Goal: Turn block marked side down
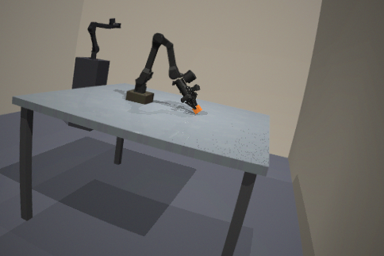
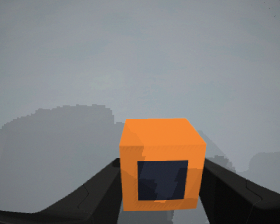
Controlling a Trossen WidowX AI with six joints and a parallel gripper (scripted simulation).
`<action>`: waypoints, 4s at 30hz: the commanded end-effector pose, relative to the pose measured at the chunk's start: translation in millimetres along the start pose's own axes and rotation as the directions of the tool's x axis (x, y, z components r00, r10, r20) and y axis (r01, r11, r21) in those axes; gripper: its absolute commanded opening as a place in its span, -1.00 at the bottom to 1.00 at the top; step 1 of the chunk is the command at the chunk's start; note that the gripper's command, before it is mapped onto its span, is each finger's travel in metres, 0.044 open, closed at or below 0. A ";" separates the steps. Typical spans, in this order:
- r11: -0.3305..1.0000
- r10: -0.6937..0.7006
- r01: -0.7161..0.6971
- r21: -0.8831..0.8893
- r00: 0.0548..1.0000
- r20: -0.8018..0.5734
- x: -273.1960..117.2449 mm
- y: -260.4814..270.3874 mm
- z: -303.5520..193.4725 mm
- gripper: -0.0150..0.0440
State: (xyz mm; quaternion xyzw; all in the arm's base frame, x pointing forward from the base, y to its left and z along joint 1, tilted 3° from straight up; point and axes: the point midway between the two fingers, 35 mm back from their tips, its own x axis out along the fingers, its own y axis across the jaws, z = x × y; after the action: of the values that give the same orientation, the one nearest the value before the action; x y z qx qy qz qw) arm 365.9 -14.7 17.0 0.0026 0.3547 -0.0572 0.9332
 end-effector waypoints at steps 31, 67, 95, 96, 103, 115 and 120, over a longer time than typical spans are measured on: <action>1.000 -0.006 0.008 -0.005 0.960 0.282 -11.8 -3.3 -17.7 -0.49; 1.000 -0.006 0.008 -0.005 0.960 0.282 -11.8 -3.3 -17.7 1.00; 1.000 -0.002 0.002 -0.005 0.999 0.033 -8.9 1.0 2.0 1.00; 1.000 -0.002 0.002 -0.005 1.000 -0.002 -12.8 1.0 4.9 1.00; 1.000 -0.008 0.007 -0.003 0.972 -0.234 -66.9 -2.0 19.4 1.00; 1.000 -0.009 0.008 -0.003 0.967 -0.256 -74.4 -2.6 20.0 1.00; 1.000 -0.006 0.007 0.001 0.941 -0.338 -70.1 -1.3 28.4 1.00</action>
State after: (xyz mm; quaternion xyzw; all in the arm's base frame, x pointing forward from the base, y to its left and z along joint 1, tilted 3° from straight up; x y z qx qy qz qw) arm 325.3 -10.8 81.4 0.0059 0.4869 -0.0604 0.8713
